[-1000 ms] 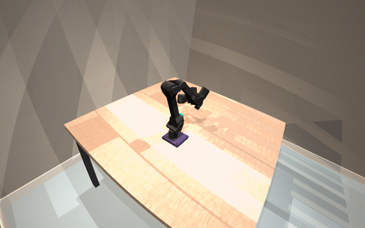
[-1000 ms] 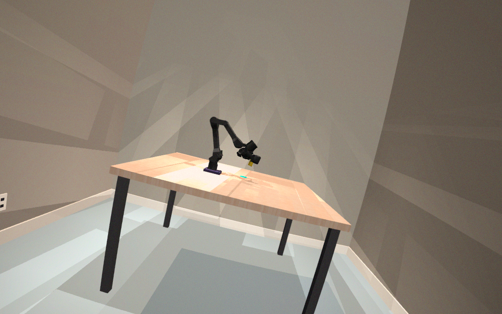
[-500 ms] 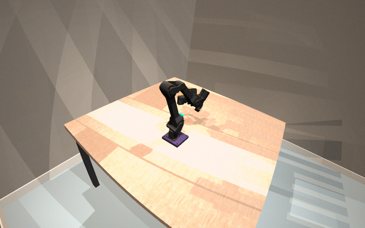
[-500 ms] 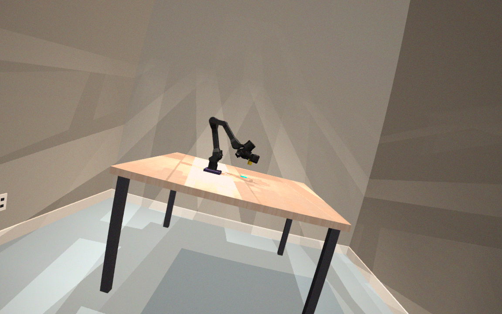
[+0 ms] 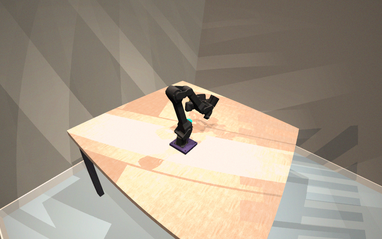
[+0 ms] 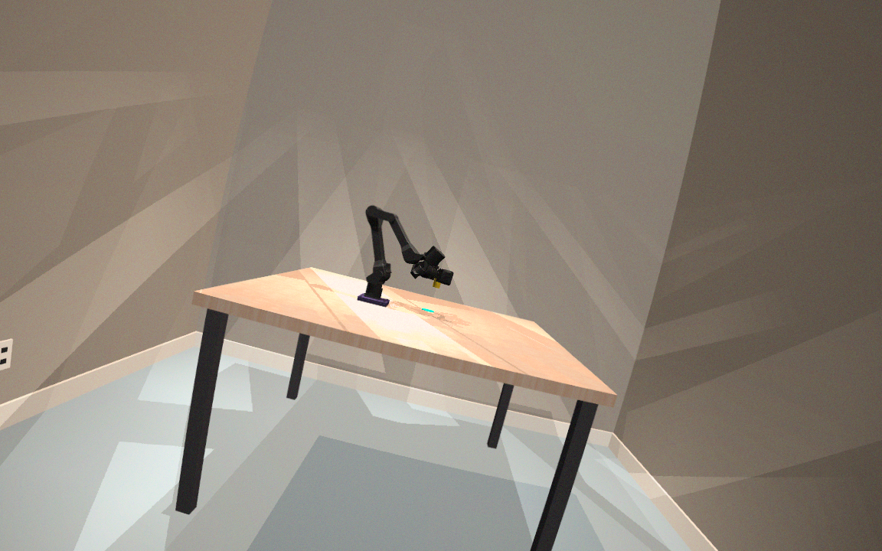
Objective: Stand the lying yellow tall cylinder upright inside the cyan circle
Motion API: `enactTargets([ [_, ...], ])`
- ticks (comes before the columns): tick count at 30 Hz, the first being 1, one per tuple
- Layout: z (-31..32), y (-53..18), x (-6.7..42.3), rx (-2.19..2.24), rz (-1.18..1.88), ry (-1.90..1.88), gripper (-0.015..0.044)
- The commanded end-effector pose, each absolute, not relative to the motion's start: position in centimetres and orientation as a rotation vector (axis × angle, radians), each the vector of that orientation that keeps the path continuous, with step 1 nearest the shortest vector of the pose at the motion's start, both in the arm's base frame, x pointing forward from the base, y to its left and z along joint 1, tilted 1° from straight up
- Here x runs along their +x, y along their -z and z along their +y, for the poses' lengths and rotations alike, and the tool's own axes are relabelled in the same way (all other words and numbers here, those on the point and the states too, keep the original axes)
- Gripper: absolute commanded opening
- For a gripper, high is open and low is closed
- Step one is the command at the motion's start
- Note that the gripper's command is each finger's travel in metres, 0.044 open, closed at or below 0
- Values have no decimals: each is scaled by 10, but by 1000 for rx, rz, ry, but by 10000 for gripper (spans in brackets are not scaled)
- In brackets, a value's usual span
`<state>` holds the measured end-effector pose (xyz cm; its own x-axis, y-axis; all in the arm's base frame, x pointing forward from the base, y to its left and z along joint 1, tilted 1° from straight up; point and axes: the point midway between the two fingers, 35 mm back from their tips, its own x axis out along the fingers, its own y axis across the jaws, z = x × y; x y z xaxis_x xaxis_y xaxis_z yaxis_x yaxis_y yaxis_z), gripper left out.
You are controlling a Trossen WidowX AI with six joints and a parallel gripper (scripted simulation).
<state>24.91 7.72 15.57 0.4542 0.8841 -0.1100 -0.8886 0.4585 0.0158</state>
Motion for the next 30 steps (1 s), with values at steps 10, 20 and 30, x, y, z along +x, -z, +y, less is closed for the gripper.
enactTargets([
  [10, 76, -155, 239, -48, 63, -1115, 105],
  [20, 76, -155, 239, -48, 63, -1115, 105],
  [30, 75, -141, 243, -48, 63, -1115, 105],
])
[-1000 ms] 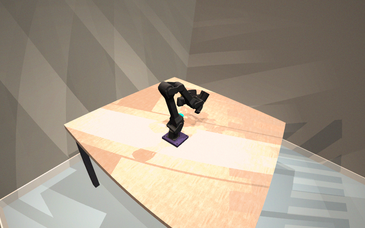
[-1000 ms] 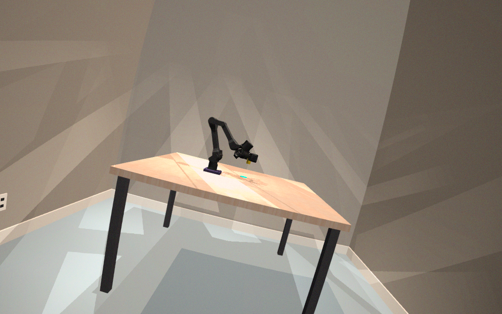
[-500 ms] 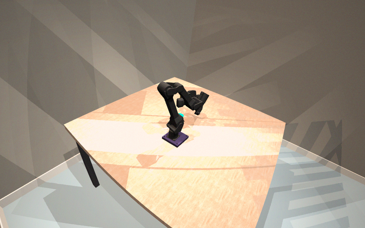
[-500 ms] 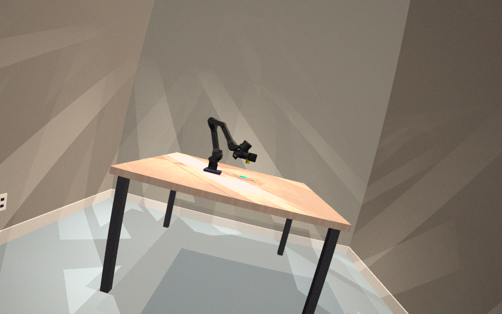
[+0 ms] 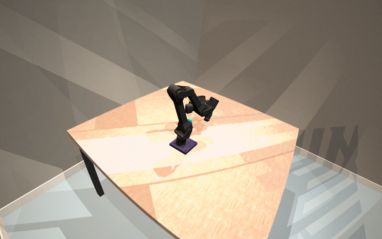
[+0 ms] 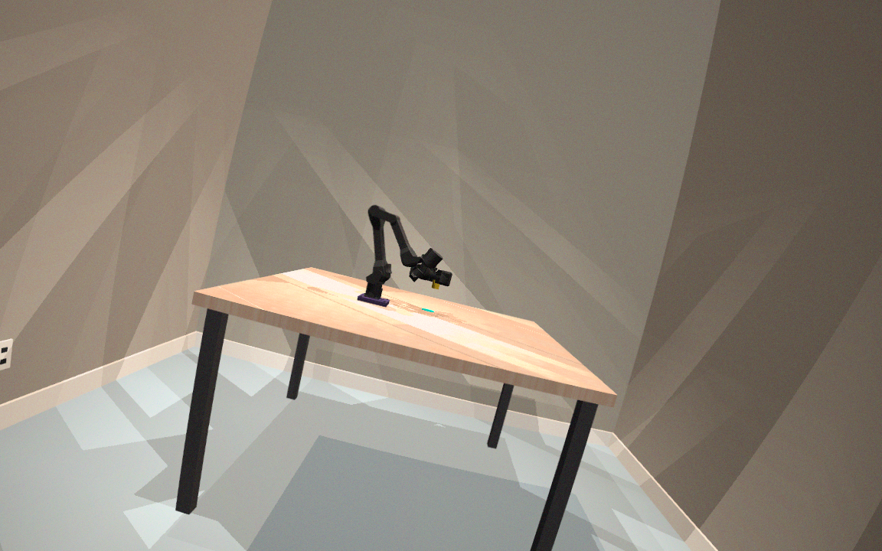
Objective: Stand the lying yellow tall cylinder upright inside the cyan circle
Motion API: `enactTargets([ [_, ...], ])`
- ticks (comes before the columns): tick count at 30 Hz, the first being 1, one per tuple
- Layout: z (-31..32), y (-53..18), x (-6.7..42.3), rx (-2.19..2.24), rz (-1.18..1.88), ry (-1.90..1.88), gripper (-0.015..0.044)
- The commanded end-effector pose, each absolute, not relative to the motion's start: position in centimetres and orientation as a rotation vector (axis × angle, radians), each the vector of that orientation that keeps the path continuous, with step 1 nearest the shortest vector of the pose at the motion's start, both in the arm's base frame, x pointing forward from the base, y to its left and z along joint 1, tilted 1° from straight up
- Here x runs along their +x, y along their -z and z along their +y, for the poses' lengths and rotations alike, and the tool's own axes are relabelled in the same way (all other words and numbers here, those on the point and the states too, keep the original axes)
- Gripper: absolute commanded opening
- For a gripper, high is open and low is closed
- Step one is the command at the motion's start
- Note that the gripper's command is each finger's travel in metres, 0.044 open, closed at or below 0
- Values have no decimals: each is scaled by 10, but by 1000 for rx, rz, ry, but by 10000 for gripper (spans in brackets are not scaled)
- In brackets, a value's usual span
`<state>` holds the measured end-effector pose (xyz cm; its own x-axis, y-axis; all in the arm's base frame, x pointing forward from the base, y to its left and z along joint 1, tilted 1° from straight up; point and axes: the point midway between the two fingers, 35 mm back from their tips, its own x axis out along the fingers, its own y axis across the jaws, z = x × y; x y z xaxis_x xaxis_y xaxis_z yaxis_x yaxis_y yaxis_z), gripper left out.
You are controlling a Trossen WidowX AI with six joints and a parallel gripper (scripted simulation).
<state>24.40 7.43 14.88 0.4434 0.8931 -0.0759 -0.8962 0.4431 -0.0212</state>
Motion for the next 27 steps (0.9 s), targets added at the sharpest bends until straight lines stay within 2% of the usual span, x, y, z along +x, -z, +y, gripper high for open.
enactTargets([
  [1, 75, -138, 244, -48, 63, -1115, 105],
  [27, 75, -83, 245, -47, 64, -1115, 105],
])
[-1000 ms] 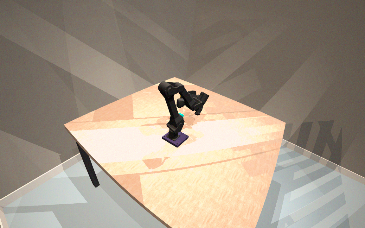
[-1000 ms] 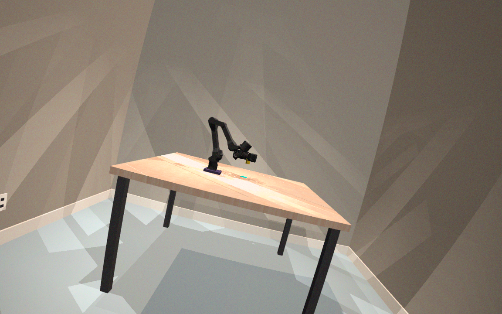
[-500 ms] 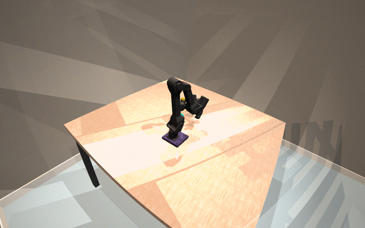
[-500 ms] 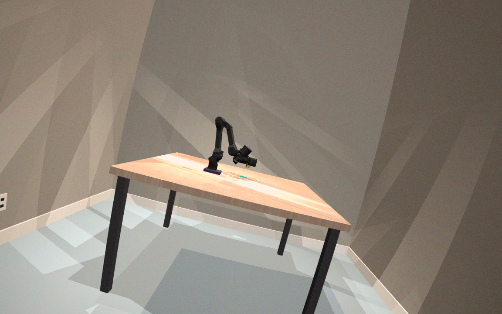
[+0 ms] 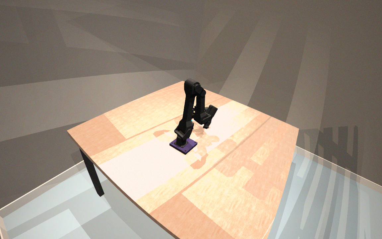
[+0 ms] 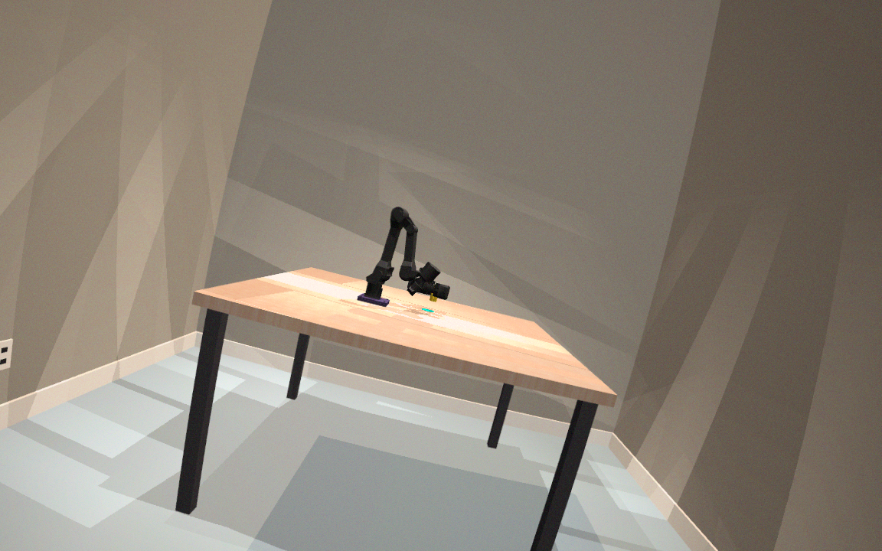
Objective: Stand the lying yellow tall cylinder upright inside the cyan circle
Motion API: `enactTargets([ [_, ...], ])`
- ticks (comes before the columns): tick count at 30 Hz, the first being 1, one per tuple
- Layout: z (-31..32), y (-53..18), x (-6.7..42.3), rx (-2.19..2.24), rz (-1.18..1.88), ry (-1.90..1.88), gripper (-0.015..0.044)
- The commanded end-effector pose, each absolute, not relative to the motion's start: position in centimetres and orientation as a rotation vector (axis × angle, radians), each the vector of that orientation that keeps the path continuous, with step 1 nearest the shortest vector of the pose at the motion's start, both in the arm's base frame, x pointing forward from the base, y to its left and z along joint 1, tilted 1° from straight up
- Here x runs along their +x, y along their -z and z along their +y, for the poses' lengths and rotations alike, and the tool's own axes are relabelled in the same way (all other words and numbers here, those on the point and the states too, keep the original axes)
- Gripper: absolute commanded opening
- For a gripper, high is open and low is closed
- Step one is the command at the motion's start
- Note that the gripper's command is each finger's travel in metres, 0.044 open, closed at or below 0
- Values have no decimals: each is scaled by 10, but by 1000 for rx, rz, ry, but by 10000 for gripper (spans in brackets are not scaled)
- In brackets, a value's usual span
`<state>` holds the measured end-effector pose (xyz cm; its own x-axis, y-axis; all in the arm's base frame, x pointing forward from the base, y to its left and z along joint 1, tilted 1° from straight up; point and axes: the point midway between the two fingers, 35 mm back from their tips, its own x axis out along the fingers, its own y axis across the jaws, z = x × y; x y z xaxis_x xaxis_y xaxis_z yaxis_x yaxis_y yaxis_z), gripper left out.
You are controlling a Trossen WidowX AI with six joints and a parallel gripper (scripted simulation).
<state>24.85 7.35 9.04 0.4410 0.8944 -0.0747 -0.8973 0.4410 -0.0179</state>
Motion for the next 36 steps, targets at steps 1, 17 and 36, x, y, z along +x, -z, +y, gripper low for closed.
enactTargets([
  [1, 75, -81, 244, -47, 64, -1115, 105],
  [17, 77, -58, 238, -49, 63, -1115, 105],
  [36, 76, -45, 237, -54, 60, -1114, 131],
])
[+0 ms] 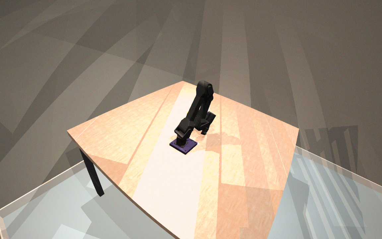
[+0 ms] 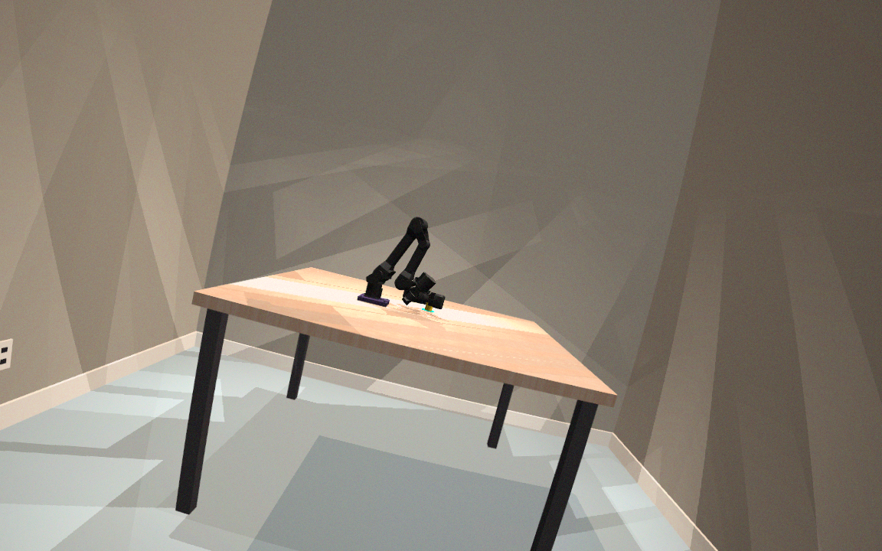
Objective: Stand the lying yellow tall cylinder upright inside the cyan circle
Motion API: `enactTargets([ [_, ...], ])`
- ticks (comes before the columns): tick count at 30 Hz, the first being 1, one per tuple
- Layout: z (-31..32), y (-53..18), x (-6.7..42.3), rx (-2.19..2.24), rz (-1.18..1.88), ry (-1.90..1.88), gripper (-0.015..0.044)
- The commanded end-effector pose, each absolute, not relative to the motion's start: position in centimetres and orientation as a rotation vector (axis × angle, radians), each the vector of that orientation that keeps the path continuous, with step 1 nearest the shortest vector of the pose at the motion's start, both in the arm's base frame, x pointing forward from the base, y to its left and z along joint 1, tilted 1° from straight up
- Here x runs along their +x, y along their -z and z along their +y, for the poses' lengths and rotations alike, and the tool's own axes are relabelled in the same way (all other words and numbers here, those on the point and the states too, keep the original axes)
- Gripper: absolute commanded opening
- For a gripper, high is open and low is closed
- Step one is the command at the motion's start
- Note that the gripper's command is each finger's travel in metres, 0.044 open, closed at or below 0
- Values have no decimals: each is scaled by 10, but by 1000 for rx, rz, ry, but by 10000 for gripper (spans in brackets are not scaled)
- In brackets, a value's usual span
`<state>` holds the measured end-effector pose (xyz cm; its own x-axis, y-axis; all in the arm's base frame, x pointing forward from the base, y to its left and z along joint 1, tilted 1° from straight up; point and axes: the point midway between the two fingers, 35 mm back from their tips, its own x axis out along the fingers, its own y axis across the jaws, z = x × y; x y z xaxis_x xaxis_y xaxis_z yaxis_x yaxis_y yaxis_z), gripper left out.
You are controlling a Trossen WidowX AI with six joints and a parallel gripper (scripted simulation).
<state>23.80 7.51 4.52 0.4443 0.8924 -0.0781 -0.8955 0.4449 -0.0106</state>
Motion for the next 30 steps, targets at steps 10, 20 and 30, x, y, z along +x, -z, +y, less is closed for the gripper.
enactTargets([
  [10, 76, -45, 237, -54, 60, -1114, 394],
  [20, 74, -57, 241, -53, 60, -1114, 400],
  [30, 73, -86, 246, -51, 61, -1115, 400],
])
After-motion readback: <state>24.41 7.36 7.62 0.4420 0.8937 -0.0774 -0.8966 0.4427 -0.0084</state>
